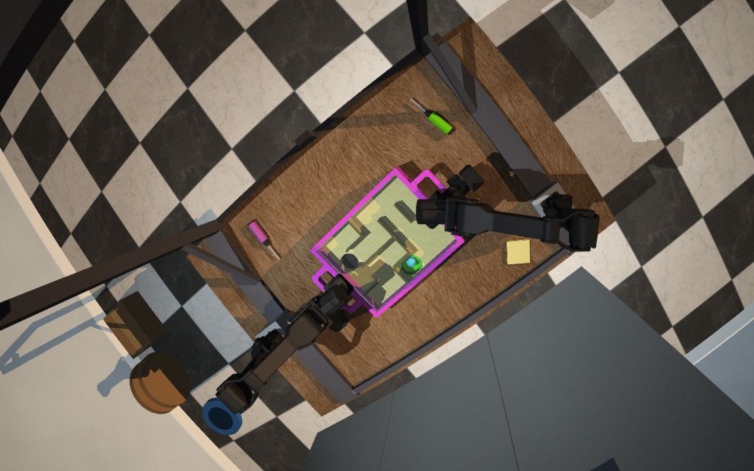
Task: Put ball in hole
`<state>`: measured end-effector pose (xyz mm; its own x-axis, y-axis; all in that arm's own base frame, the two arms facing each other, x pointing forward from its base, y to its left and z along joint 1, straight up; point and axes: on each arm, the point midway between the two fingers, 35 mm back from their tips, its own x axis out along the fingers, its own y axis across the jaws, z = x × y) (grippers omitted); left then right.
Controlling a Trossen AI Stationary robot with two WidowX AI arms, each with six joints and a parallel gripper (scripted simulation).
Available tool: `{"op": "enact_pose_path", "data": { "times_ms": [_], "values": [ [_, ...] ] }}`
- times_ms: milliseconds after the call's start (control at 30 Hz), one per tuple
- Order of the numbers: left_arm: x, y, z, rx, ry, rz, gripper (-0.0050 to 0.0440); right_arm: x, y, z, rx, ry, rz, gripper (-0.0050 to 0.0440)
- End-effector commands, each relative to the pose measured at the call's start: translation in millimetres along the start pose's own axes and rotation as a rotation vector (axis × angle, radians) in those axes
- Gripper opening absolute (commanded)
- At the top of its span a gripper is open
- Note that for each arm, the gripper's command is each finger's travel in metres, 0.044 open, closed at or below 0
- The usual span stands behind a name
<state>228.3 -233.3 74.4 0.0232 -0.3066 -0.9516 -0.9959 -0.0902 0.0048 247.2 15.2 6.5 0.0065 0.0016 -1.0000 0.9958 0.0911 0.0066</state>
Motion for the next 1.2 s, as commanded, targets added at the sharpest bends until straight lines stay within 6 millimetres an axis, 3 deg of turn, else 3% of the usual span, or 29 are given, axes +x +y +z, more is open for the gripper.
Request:
{"op": "enact_pose_path", "data": {
  "times_ms": [0,700,1167],
  "values": [
    [-8.3,-3.4,-6.2,0.004,0.024,-0.021,0.0163,-5.4,5.4,0.2,0.000,0.000,0.025,0.0163],
    [-71.8,-3.2,-6.4,0.010,0.032,-0.030,0.0163,-5.4,5.4,0.2,0.000,0.000,0.025,0.0163],
    [-69.2,-3.3,-5.9,0.009,0.026,-0.025,0.0163,-32.8,8.1,0.3,0.000,-0.001,0.042,0.0163]
  ]
}}
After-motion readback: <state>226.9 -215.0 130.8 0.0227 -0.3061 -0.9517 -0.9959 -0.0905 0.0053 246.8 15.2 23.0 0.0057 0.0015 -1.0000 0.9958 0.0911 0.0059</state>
